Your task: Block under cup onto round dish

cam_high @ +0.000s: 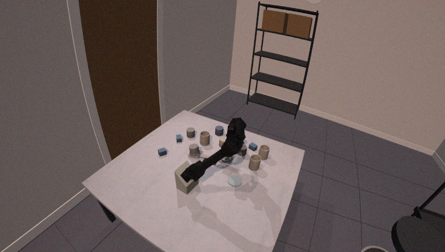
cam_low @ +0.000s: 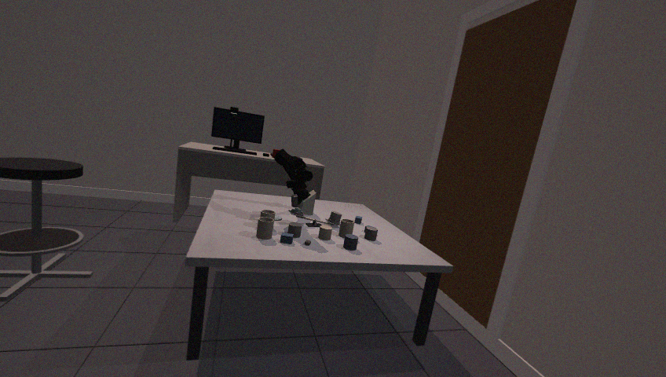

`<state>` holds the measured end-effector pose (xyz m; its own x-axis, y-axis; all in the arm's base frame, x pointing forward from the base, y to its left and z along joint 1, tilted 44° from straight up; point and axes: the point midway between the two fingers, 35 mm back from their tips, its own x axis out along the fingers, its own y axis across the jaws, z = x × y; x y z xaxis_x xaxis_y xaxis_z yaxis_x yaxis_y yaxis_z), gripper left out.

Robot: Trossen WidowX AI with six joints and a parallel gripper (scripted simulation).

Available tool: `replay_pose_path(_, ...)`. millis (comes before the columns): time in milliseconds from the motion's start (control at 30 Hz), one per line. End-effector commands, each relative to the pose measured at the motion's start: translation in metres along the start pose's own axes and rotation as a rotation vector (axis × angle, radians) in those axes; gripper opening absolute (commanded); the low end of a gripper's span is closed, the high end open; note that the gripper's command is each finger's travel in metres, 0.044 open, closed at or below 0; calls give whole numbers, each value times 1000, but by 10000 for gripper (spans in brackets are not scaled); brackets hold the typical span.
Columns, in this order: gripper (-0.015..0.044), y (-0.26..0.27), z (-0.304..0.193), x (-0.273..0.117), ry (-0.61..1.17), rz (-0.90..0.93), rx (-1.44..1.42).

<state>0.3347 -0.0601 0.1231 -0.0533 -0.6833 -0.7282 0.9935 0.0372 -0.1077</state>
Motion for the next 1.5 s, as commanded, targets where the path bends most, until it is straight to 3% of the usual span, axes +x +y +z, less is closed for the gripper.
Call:
replay_pose_path(0, 0, 1, -1, -9, 1, 10, 4)
replay_pose_path(733, 0, -4, 0, -36, -4, 8, 4)
replay_pose_path(1467, 0, -5, 1, -30, -7, 0, 0)
